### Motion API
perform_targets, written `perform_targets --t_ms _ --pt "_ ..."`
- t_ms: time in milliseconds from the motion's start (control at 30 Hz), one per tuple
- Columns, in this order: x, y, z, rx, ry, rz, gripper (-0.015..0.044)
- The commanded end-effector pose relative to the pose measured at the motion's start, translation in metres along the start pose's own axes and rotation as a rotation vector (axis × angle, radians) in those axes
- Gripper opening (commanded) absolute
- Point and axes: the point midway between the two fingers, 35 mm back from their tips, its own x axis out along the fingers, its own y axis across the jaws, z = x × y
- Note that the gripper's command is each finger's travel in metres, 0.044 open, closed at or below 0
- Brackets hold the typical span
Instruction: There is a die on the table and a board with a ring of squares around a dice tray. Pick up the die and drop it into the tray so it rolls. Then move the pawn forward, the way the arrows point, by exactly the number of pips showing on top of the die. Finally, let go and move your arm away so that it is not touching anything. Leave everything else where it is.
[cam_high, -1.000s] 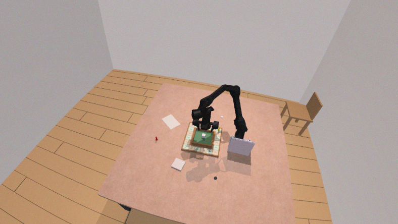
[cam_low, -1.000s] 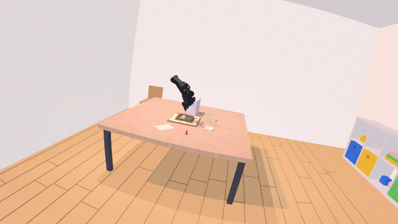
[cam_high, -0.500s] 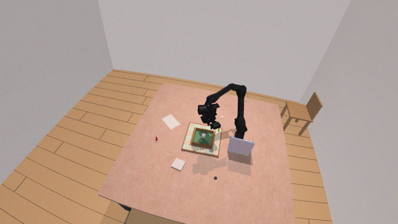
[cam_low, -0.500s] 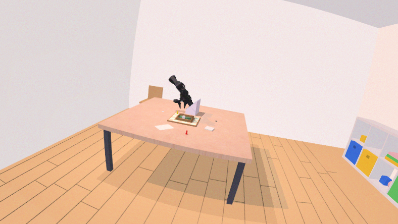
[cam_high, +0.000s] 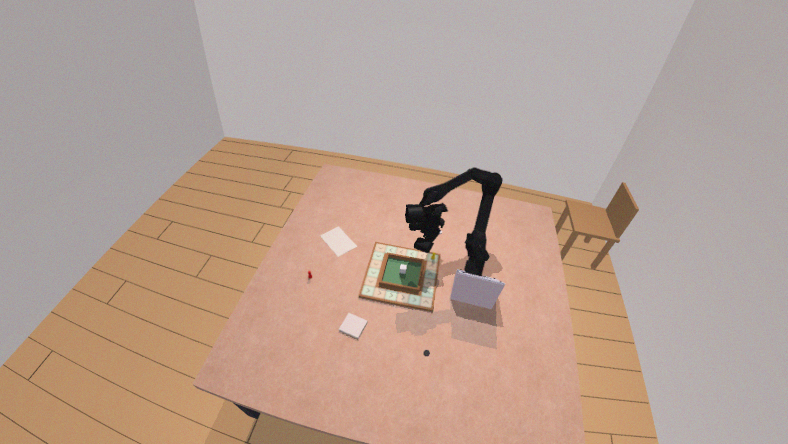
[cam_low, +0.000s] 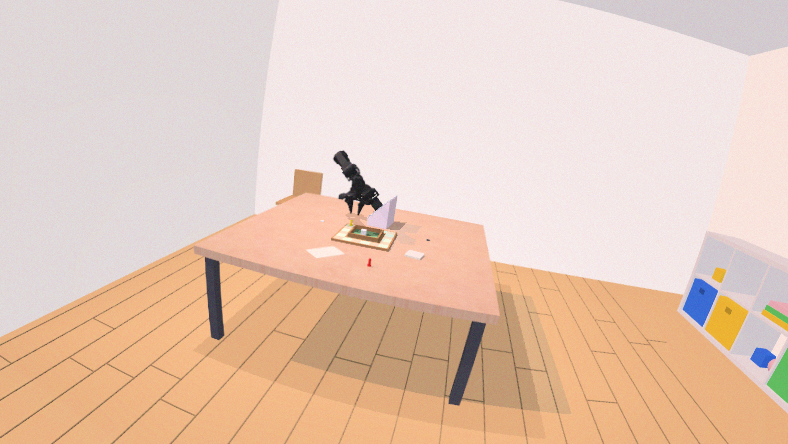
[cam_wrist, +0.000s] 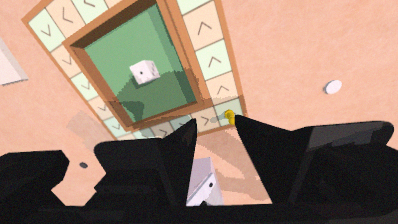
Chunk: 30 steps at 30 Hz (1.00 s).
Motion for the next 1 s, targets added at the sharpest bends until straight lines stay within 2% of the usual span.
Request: perform_targets --t_ms 0,467,967 --pt "0.010 -0.028 -0.026 0.544 -0.025 -0.030 0.0200" --pt "0.011 -0.028 -0.027 0.544 -0.025 -0.030 0.0200" --pt "0.039 -0.028 -0.026 0.544 -0.025 -0.027 0.0200"
